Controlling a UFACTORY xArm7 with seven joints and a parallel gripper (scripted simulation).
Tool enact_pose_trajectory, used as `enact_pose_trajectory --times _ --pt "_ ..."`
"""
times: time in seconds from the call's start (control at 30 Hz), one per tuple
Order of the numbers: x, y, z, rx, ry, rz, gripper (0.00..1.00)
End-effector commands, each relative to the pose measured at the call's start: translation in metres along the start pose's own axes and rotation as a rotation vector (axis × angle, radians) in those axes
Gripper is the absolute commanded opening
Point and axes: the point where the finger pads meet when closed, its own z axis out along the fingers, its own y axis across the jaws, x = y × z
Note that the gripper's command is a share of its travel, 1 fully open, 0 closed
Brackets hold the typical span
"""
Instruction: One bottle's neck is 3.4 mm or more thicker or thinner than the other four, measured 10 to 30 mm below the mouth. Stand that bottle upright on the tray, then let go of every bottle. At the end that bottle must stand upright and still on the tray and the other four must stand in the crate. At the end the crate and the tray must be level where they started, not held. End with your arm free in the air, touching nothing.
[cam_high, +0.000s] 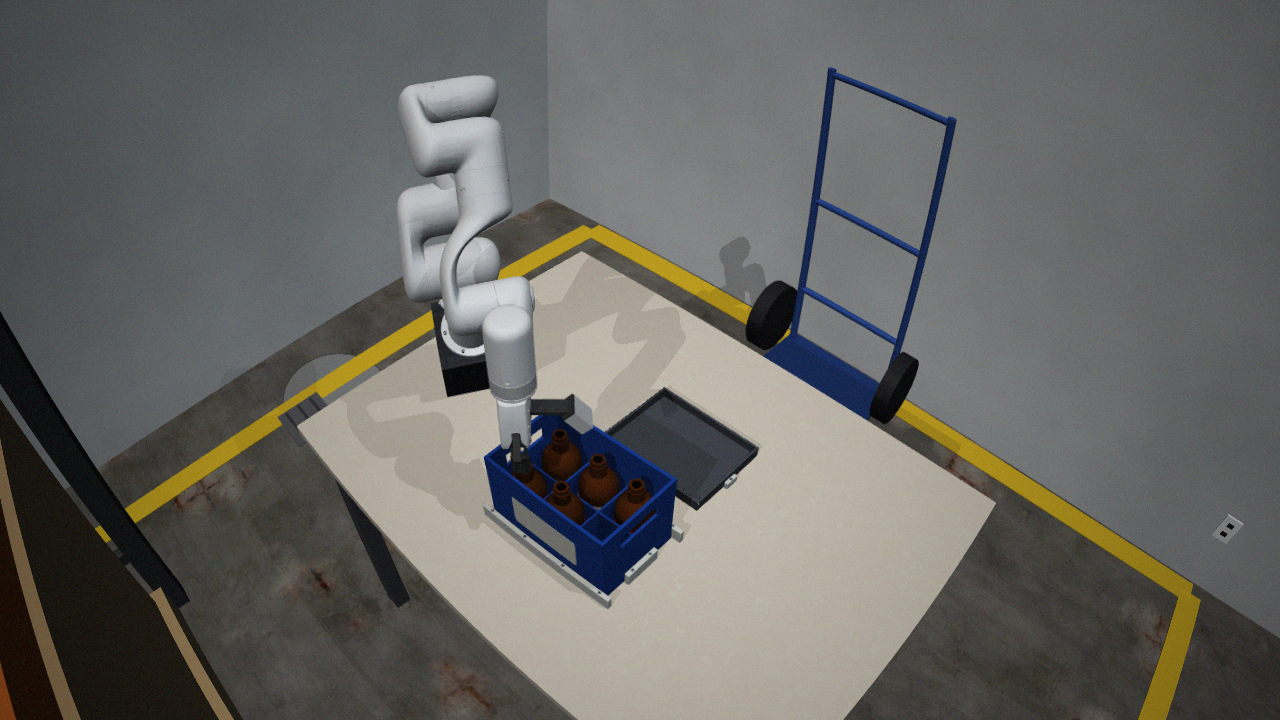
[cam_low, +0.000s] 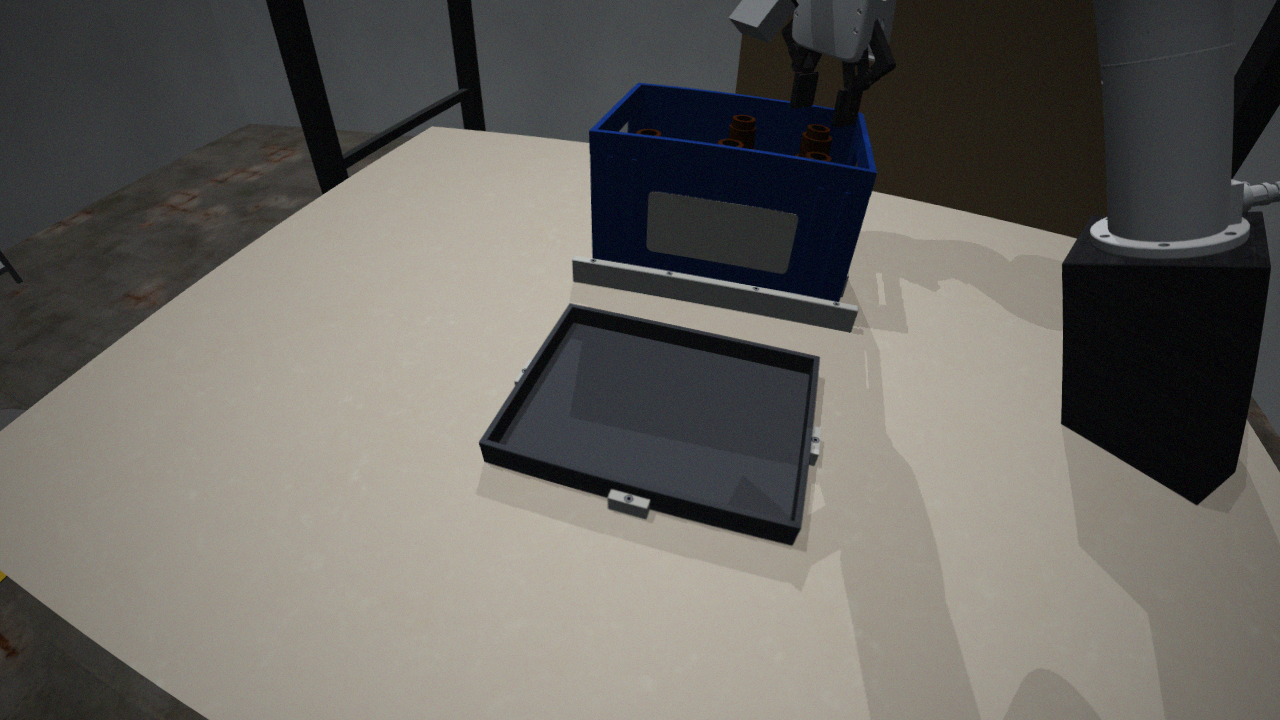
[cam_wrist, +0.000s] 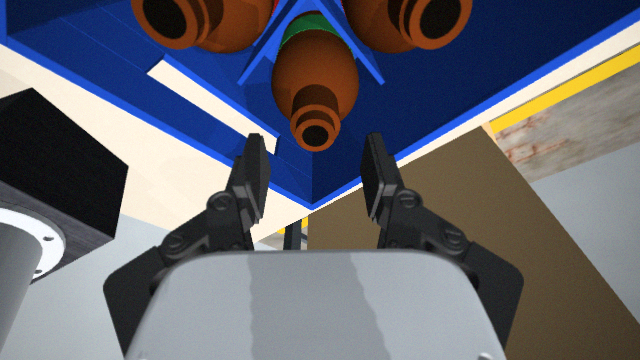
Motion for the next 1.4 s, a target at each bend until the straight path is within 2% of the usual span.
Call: enact_pose_trajectory --times 0.0,0.73,1.37 --pt "0.001 0.001 0.003 -0.003 0.001 0.000 0.65" --pt "0.001 0.001 0.027 -0.003 0.001 0.000 0.65" --pt "0.001 0.001 0.036 -0.003 0.001 0.000 0.65"
